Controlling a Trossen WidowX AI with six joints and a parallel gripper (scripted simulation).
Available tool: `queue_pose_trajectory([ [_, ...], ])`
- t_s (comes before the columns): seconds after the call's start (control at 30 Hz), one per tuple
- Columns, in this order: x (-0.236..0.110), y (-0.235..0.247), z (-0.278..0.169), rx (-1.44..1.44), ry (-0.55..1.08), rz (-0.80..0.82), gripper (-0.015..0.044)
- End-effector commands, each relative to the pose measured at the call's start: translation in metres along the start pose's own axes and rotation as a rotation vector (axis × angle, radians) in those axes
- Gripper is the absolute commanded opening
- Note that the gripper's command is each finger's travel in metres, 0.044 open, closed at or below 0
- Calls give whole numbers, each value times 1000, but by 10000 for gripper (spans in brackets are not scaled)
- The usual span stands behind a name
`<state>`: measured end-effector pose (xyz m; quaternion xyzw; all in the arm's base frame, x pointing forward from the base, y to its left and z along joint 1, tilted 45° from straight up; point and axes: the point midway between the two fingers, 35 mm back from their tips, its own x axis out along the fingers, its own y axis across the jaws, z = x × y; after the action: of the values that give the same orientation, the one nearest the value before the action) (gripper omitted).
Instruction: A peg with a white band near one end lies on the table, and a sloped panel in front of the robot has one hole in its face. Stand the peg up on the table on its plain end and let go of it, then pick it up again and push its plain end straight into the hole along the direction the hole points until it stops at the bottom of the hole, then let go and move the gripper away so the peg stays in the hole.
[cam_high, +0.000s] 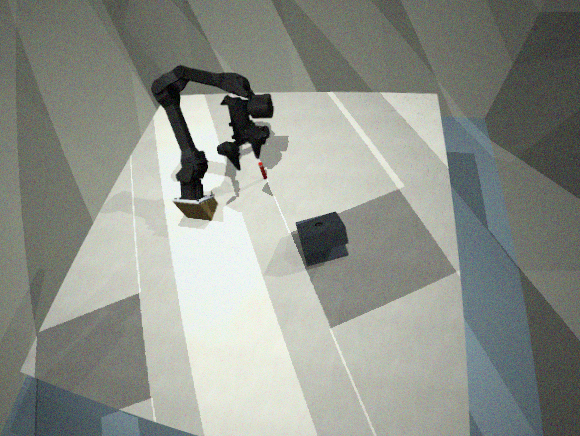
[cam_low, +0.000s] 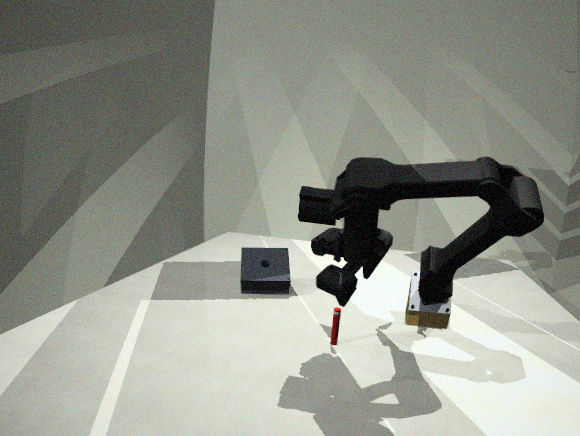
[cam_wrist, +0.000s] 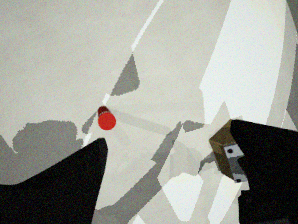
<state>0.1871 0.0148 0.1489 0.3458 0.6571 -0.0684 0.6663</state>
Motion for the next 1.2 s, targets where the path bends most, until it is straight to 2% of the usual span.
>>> queue_pose_trajectory([
  [0.0,-4,7,5,12,72,94,440],
  [0.33,-17,19,22,65,181,345,440],
  [0.67,-17,19,22,49,180,352,440],
  [1.17,-15,20,22,-325,111,381,440],
])
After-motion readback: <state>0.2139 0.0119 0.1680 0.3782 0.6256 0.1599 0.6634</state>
